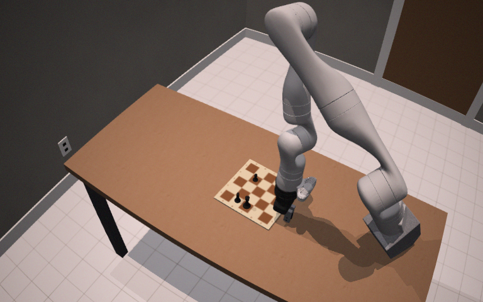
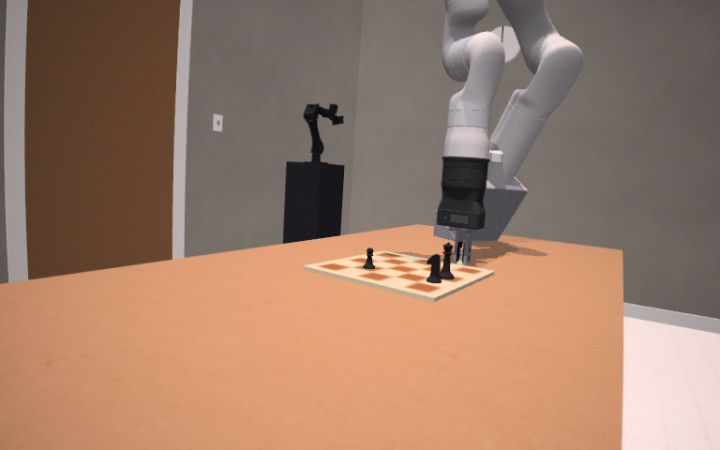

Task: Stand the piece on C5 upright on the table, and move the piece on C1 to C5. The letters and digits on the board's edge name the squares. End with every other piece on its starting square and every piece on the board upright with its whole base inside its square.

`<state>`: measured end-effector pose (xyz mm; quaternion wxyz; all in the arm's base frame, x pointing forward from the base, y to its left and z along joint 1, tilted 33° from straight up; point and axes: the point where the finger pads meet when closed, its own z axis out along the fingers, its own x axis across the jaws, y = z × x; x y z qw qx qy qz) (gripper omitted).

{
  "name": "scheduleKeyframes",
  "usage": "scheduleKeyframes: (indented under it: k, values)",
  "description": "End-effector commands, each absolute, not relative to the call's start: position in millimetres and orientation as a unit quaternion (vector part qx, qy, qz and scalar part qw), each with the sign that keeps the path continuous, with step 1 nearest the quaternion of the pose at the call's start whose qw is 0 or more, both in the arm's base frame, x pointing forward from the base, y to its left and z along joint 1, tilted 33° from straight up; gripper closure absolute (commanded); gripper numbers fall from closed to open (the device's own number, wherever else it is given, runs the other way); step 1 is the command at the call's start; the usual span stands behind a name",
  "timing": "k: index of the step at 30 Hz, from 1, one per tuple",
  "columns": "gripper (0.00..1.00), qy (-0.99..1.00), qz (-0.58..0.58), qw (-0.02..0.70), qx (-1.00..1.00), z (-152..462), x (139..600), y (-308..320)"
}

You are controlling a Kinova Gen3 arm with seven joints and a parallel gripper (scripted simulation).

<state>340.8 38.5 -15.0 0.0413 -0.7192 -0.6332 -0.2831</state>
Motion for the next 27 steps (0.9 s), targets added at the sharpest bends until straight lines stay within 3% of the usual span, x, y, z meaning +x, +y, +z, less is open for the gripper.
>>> scheduleKeyframes:
  k: [1,21,22,24,25,27]
  values:
    - [1.0,-0.633,-0.283,0.041,-0.719,-14.8,340.9,38.2]
    - [1.0,-0.633,-0.283,0.041,-0.719,-14.8,340.9,38.2]
    - [0.86,-0.633,-0.283,0.041,-0.719,-14.8,340.9,38.2]
    - [0.86,-0.633,-0.283,0.041,-0.719,-14.8,340.9,38.2]
    - [0.73,-0.633,-0.283,0.041,-0.719,-14.8,340.9,38.2]
    - [0.73,-0.633,-0.283,0.041,-0.719,-14.8,340.9,38.2]
